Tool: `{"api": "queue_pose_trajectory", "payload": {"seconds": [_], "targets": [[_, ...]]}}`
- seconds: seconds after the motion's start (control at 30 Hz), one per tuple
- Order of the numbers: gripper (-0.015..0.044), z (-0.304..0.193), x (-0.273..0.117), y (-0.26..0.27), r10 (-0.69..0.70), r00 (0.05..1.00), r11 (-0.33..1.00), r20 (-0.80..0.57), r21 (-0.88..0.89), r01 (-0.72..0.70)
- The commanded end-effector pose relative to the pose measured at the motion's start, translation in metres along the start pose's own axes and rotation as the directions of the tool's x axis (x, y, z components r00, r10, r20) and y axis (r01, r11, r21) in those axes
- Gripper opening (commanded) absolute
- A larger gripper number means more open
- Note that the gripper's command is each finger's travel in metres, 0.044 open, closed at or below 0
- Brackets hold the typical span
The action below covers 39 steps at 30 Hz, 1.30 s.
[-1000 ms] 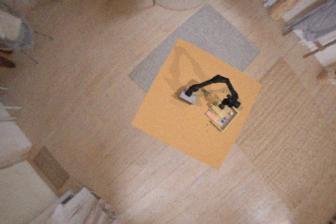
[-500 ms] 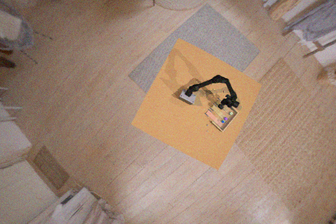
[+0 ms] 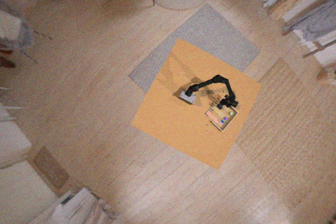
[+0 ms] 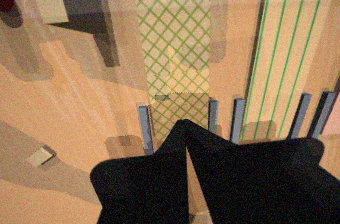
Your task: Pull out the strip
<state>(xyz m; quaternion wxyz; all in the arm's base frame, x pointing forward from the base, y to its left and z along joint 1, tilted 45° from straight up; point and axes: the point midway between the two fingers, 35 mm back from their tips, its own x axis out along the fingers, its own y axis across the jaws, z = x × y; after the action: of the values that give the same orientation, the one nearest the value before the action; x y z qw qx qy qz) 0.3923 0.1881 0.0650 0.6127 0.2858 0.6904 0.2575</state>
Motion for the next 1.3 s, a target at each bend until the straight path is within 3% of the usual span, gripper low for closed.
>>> {"api": "queue_pose_trajectory", "payload": {"seconds": [0.0, 1.27], "targets": [[0.0, -0.002, 0.011, 0.0, -0.005, 1.0, 1.0, -0.007, 0.004, 0.005], [0.0, -0.004, 0.027, -0.001, -0.003, 1.0, 1.0, -0.007, 0.005, 0.003]]}}
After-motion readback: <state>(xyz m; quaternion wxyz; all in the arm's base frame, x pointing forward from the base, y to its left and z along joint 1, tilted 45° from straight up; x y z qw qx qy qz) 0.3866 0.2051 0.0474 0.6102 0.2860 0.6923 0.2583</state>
